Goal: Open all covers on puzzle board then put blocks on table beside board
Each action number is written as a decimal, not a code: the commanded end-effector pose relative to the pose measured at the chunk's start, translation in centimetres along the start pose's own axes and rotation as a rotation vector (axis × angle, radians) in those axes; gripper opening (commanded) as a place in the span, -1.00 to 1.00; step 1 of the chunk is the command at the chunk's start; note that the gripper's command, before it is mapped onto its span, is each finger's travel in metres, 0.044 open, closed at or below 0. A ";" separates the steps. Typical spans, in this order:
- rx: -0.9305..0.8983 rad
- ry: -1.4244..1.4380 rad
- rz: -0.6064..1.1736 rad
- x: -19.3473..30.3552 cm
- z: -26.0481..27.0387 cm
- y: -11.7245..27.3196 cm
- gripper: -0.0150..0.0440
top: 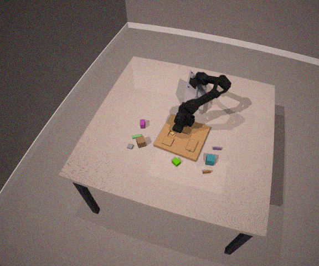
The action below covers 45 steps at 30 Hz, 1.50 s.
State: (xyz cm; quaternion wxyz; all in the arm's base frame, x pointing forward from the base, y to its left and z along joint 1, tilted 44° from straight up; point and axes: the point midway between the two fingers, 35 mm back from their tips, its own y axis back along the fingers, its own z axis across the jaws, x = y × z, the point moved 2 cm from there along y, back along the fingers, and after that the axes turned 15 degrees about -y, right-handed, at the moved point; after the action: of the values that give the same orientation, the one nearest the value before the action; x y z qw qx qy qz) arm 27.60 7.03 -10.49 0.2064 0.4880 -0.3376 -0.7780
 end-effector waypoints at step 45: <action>-0.002 0.000 -0.014 -4.6 1.5 0.0 -0.49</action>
State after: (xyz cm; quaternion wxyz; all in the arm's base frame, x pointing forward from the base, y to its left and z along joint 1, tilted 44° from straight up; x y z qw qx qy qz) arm 28.36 10.14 -7.54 0.2032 0.4906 -0.3371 -0.7774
